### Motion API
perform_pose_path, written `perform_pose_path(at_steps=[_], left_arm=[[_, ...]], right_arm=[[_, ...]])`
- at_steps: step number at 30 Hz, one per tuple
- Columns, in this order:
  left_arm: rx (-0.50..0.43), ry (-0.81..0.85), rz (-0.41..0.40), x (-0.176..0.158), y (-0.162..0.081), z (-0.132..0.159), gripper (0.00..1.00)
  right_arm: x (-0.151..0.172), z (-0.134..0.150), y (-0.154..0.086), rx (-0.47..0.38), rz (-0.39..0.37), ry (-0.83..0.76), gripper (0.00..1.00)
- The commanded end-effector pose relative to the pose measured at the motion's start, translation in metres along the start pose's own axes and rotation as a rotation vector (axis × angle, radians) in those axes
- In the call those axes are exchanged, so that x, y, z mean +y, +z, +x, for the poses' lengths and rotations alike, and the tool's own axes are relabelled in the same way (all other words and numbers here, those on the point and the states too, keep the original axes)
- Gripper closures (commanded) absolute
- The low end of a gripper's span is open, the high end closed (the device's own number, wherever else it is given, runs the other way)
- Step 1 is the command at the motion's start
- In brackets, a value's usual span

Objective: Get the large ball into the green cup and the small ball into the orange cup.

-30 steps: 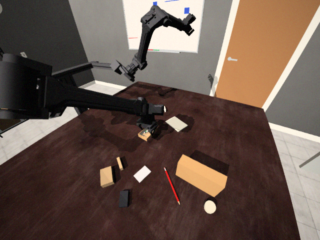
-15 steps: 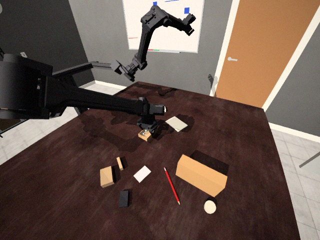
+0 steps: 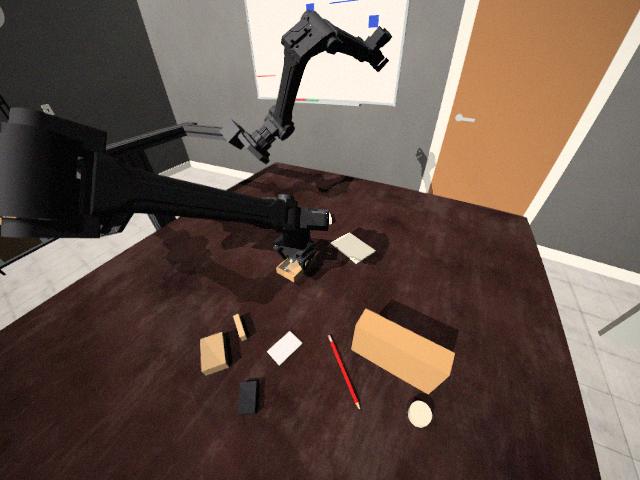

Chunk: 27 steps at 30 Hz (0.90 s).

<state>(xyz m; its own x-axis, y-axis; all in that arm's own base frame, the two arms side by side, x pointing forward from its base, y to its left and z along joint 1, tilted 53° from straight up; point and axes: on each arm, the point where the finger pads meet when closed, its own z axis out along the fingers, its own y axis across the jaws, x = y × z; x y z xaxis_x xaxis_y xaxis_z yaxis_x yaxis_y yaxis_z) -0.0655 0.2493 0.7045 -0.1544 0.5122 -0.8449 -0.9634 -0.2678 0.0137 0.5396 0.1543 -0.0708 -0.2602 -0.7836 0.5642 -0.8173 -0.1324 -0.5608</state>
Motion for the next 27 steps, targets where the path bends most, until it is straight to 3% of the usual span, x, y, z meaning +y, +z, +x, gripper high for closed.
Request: perform_pose_path(at_steps=[1,4,9,15,21,27], left_arm=[[-0.058,-0.007,-0.014,0.005,-0.006,-0.041,0.0],[-0.058,-0.007,-0.014,0.005,-0.006,-0.041,0.0],[-0.058,-0.007,-0.014,0.005,-0.006,-0.041,0.0],[-0.058,-0.007,-0.014,0.005,-0.006,-0.041,0.0],[-0.058,-0.007,-0.014,0.005,-0.006,-0.041,0.0],[-0.058,-0.007,-0.014,0.005,-0.006,-0.041,0.0]], right_arm=[[-0.012,0.008,-0.002,-0.014,0.019,0.006,0.32],[-0.009,-0.014,-0.014,-0.031,0.032,-0.004,0.32],[-0.009,-0.008,-0.009,0.008,0.021,0.014,0.32],[-0.011,0.007,-0.003,-0.014,0.026,0.011,0.32],[-0.013,0.0,-0.01,-0.043,0.033,0.01,0.32],[-0.003,-0.014,-0.011,-0.016,0.02,0.001,0.32]])
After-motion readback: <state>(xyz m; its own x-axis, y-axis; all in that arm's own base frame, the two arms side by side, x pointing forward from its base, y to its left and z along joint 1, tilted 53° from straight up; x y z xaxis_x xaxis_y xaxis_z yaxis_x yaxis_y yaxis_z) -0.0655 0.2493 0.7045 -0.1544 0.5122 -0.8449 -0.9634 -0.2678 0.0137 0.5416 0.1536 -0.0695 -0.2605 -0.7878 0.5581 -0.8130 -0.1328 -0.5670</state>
